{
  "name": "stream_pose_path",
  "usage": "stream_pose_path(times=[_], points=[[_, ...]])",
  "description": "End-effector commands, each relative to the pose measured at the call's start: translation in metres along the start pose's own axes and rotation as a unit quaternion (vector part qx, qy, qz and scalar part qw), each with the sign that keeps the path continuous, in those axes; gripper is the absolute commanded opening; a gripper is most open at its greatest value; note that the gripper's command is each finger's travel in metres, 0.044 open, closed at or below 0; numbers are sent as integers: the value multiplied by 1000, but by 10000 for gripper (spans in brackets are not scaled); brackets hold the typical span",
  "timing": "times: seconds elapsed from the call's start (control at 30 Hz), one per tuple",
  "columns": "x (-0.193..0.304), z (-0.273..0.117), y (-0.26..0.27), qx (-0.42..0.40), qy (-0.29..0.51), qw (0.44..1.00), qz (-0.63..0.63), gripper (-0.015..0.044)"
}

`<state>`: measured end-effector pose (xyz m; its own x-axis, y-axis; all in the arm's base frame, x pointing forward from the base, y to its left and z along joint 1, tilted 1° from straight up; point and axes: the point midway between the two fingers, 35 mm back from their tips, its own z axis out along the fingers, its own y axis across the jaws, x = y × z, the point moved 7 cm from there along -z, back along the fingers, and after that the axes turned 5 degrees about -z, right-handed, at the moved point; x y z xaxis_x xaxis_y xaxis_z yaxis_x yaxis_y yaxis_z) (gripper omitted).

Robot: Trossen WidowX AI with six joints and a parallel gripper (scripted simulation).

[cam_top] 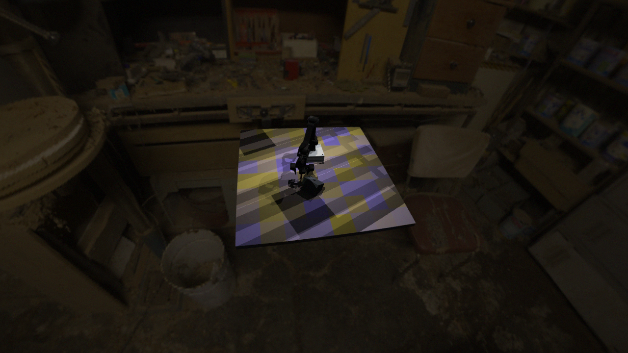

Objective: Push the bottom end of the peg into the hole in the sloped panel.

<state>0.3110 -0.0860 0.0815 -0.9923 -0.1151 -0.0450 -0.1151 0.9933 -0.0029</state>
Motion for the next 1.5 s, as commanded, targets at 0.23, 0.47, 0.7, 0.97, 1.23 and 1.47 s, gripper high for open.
stream_pose_path(times=[0.23, 0.47, 0.7, 0.97, 1.23, 1.47], points=[[0, 0, 0, 0, 0, 1000, 0, 204], [0, 0, 0, 0, 0, 1000, 0, 40], [0, 0, 0, 0, 0, 1000, 0, 0], [-2, -26, -1, -1, 1, 1000, 0, 0], [0, -67, -1, -3, 3, 1000, -1, 0], [2, -80, -1, -3, 3, 1000, -3, 0]])
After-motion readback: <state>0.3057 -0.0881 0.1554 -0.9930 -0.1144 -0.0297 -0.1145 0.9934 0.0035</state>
